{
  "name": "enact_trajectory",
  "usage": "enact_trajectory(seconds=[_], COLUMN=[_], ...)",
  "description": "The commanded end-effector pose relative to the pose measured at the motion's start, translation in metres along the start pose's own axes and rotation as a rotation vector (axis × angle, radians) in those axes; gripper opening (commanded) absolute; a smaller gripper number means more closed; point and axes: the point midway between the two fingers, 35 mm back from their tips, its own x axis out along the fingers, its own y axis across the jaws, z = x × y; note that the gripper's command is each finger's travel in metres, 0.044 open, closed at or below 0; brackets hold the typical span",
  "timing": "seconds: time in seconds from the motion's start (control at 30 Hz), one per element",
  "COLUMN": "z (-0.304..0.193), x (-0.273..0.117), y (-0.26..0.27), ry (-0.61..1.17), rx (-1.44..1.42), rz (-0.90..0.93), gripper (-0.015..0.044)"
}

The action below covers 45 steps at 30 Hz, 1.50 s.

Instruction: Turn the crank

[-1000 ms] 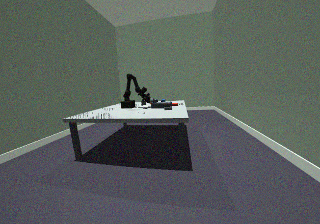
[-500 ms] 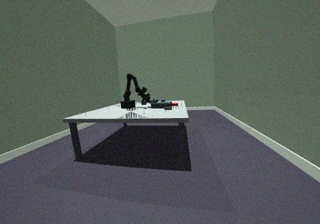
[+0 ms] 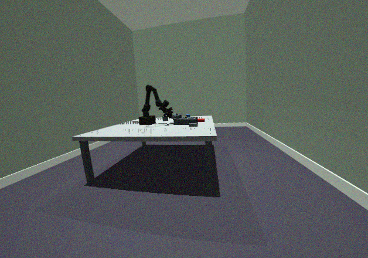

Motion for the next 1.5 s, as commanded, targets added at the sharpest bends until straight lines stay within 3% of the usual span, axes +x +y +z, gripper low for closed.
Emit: enact_trajectory(seconds=[0.0, 1.47], z=[0.0034, 0.0113], x=[-0.0035, -0.0114], y=[0.0007, -0.0023], ry=[-0.004, -0.004], rx=[-0.002, -0.002], rz=[0.0, -0.001], gripper=[0.0, 0.0])
